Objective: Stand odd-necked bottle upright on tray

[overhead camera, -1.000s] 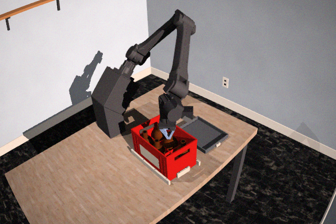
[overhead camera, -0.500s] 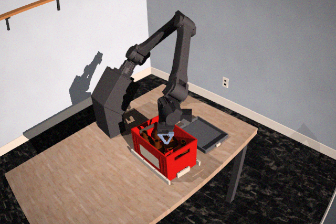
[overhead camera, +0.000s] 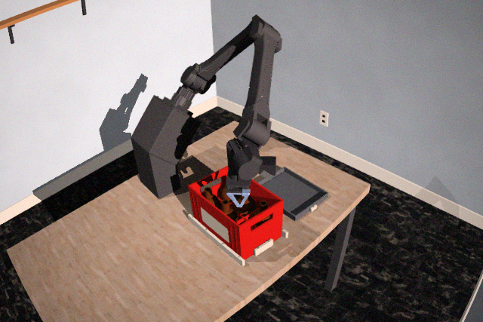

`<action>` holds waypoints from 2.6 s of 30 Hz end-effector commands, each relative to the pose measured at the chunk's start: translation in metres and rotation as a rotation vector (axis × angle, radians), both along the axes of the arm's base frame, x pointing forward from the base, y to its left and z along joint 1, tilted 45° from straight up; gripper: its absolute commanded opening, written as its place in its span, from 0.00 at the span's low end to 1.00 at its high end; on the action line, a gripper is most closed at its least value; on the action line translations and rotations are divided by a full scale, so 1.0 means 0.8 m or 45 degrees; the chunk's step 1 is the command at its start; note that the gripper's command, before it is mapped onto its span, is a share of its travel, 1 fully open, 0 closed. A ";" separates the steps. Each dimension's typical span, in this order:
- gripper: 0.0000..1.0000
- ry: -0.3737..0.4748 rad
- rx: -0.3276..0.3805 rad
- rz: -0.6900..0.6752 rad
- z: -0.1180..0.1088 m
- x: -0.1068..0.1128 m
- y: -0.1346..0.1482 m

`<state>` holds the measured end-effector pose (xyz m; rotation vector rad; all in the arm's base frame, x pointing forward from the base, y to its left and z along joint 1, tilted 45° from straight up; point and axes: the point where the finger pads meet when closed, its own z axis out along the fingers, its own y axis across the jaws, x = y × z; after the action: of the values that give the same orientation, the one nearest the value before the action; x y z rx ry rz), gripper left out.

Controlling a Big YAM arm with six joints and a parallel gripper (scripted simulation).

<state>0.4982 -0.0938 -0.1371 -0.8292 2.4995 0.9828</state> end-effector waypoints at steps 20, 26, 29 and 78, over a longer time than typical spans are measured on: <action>0.61 0.017 0.006 0.012 -0.012 -0.001 0.016; 0.61 0.016 0.007 0.011 -0.017 -0.001 0.021; 0.61 0.011 0.005 0.011 -0.019 0.002 0.023; 0.61 0.005 0.003 0.016 -0.046 0.006 0.049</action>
<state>0.5053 -0.0657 -0.1600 -0.8335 2.4957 0.9718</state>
